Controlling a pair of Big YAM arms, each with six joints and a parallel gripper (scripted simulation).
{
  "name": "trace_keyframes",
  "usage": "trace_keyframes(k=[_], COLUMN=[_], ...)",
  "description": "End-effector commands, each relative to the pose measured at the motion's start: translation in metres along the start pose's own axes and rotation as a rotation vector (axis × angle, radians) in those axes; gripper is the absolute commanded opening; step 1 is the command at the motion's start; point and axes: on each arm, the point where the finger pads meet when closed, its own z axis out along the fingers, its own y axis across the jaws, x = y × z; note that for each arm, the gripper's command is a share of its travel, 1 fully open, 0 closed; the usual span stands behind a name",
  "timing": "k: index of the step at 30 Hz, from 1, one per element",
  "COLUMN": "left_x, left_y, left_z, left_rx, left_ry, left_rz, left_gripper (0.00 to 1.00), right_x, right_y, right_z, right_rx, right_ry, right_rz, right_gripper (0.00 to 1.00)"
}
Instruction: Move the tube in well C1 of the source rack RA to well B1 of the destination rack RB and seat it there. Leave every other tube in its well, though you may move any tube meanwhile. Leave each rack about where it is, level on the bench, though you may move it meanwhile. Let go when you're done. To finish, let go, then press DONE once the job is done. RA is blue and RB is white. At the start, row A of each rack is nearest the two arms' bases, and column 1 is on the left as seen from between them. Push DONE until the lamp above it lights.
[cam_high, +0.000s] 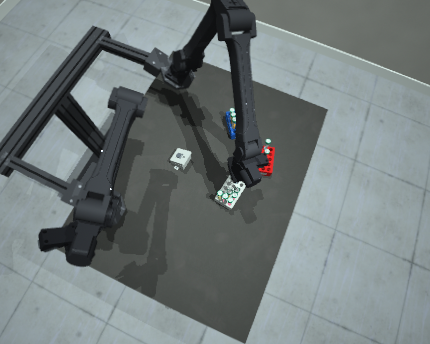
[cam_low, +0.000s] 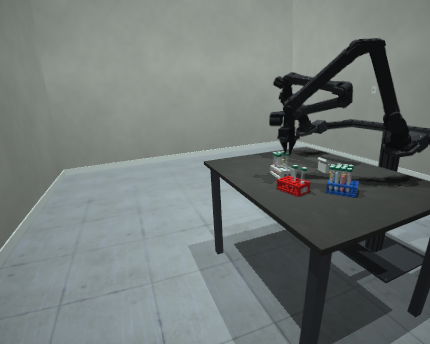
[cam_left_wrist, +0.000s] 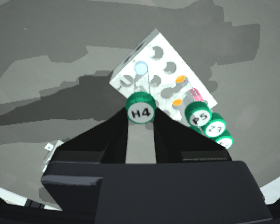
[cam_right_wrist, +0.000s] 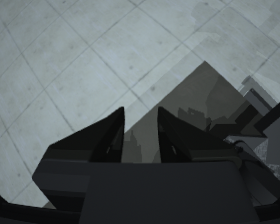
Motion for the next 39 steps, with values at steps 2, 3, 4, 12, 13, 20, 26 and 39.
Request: trace_keyframes(k=[2, 3, 4, 12, 13, 20, 26, 39], left_x=[-0.002, -0.002, -0.002, -0.003, -0.003, -0.005, -0.006, -0.009], left_y=[0.006, 0.006, 0.006, 0.004, 0.004, 0.000, -0.004, -0.011], left_z=[0.016, 0.016, 0.016, 0.015, 0.014, 0.013, 0.010, 0.006], left_rx=[-0.023, -0.023, -0.022, -0.021, -0.020, -0.014, -0.008, 0.004], left_ry=[0.007, 0.007, 0.007, 0.006, 0.006, 0.005, 0.003, 0.001], left_rz=[0.001, 0.001, 0.001, 0.000, 0.000, -0.002, -0.004, -0.007], left_gripper=[0.00, 0.00, 0.00, 0.00, 0.00, 0.00, 0.00, 0.00], right_x=[-0.008, -0.008, -0.008, -0.008, -0.008, -0.008, -0.008, -0.008], right_y=[0.009, 0.009, 0.009, 0.009, 0.009, 0.009, 0.009, 0.009], right_z=[-0.011, -0.011, -0.011, -0.011, -0.011, -0.011, -0.011, -0.011], right_rx=[-0.029, -0.029, -0.029, -0.029, -0.029, -0.029, -0.029, -0.029], right_ry=[-0.016, -0.016, -0.016, -0.016, -0.016, -0.016, -0.016, -0.016], right_rz=[0.009, 0.009, 0.009, 0.009, 0.009, 0.009, 0.009, 0.009], right_gripper=[0.30, 0.30, 0.30, 0.30, 0.30, 0.30, 0.30, 0.30])
